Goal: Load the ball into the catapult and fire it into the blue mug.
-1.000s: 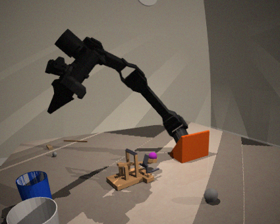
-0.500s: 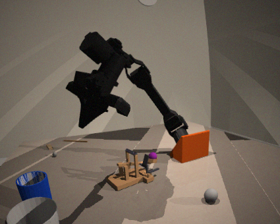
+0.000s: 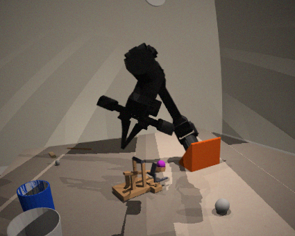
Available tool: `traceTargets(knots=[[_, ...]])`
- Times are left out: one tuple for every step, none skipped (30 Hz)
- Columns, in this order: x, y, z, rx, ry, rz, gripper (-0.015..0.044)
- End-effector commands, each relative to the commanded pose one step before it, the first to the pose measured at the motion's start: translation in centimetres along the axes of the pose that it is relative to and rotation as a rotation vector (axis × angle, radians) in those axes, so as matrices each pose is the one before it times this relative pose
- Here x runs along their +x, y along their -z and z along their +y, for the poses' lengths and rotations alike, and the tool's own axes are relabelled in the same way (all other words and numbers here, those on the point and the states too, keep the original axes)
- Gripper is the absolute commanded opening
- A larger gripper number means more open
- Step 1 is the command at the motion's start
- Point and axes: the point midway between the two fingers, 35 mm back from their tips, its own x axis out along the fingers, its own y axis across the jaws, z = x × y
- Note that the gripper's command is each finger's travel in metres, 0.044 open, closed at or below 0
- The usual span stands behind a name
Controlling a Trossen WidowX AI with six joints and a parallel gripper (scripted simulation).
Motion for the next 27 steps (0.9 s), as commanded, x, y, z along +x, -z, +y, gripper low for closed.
traceTargets(knots=[[0.083,0.878,2.468,-0.1445,-0.01023,0.04806,0.0000],[-0.002,0.177,0.537,-0.0323,-0.00072,0.01140,0.0000],[0.000,0.171,0.533,-0.0323,-0.00069,0.01153,0.0000],[0.002,0.165,0.530,-0.0322,-0.00067,0.01167,0.0000],[0.004,0.159,0.526,-0.0321,-0.00065,0.01181,0.0000],[0.006,0.154,0.522,-0.0320,-0.00063,0.01195,0.0000],[0.008,0.148,0.518,-0.0320,-0.00063,0.01211,0.0000],[0.010,0.143,0.514,-0.0319,-0.00063,0.01226,0.0000],[0.012,0.138,0.510,-0.0318,-0.00064,0.01241,0.0000],[0.014,0.133,0.506,-0.0317,-0.00065,0.01256,0.0000],[0.016,0.128,0.502,-0.0317,-0.00067,0.01272,0.0000],[0.018,0.123,0.498,-0.0316,-0.00070,0.01288,0.0000],[0.020,0.118,0.494,-0.0315,-0.00073,0.01304,0.0000],[0.022,0.114,0.490,-0.0314,-0.00077,0.01320,0.0000],[0.023,0.110,0.486,-0.0313,-0.00082,0.01336,0.0000],[0.025,0.105,0.481,-0.0312,-0.00088,0.01352,0.0000],[0.027,0.101,0.478,-0.0311,-0.00094,0.01370,0.0000],[0.028,0.097,0.474,-0.0310,-0.00101,0.01386,0.0000],[0.030,0.093,0.469,-0.0309,-0.00109,0.01403,0.0000],[0.032,0.089,0.465,-0.0308,-0.00117,0.01419,0.0000],[0.033,0.086,0.461,-0.0307,-0.00127,0.01435,0.0000],[0.035,0.082,0.457,-0.0306,-0.00137,0.01451,0.0000],[0.036,0.079,0.453,-0.0305,-0.00147,0.01468,0.0000],[0.038,0.076,0.449,-0.0303,-0.00159,0.01483,0.0000],[0.039,0.072,0.445,-0.0302,-0.00171,0.01499,0.0000],[0.014,0.067,0.476,-0.0300,-0.00177,0.01471,0.0000],[0.017,0.065,0.478,-0.0302,-0.00194,0.01509,0.0000]])
